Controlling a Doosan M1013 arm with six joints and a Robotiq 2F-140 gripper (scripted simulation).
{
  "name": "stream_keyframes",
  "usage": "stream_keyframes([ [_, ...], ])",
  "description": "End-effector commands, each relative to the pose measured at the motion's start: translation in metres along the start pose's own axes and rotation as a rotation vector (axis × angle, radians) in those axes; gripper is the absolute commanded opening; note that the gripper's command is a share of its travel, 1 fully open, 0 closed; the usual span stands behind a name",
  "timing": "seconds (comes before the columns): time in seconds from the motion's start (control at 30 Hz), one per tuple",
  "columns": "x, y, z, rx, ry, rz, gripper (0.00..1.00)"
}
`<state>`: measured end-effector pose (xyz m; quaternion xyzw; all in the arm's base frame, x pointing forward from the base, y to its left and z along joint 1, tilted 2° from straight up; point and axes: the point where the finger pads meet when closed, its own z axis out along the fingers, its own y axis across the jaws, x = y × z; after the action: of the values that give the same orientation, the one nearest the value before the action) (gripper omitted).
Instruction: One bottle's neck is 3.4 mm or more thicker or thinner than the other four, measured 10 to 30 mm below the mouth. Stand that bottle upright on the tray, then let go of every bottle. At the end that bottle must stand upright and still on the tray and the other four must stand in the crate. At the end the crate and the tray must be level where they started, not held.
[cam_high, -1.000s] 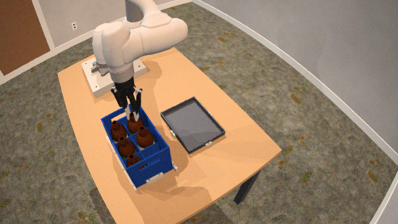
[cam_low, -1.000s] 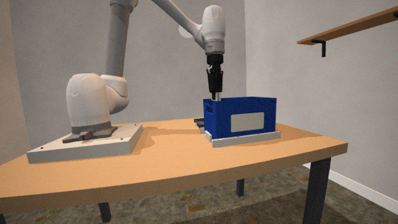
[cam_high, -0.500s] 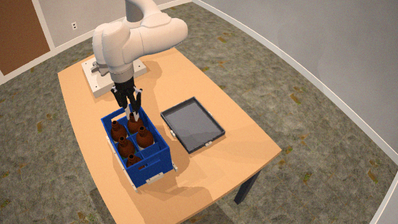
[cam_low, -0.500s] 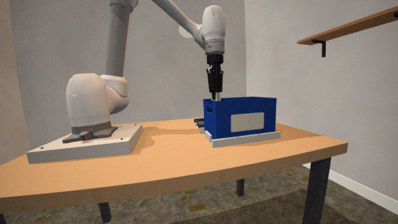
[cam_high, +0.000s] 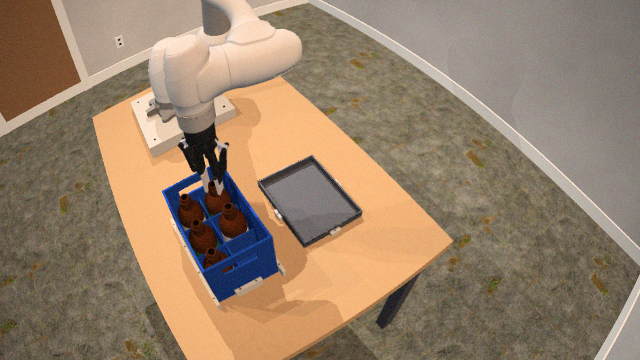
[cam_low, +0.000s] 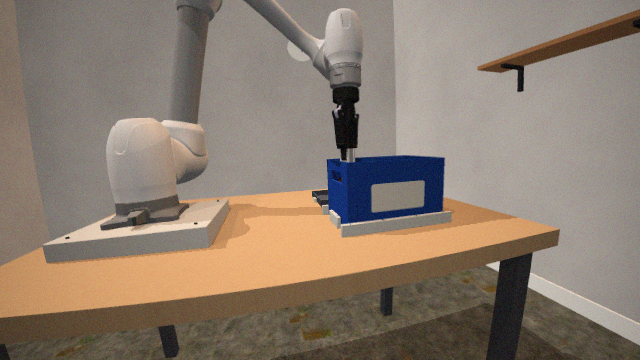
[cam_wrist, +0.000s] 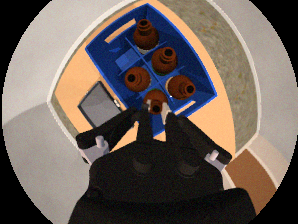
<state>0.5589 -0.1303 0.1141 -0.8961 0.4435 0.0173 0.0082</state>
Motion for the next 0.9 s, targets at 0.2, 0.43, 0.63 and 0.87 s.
stream_keyframes([
  [0.2, -0.0001, 0.0001, 0.0, 0.0, 0.0, 0.0, 0.0],
  [0.43, -0.0001, 0.0001, -0.0006, 0.0, 0.0, 0.0, 0.0],
  [0.63, -0.0002, 0.0002, -0.0031, 0.0, 0.0, 0.0, 0.0],
  [0.87, -0.0004, 0.0003, -0.0069, 0.0, 0.0, 0.0, 0.0],
])
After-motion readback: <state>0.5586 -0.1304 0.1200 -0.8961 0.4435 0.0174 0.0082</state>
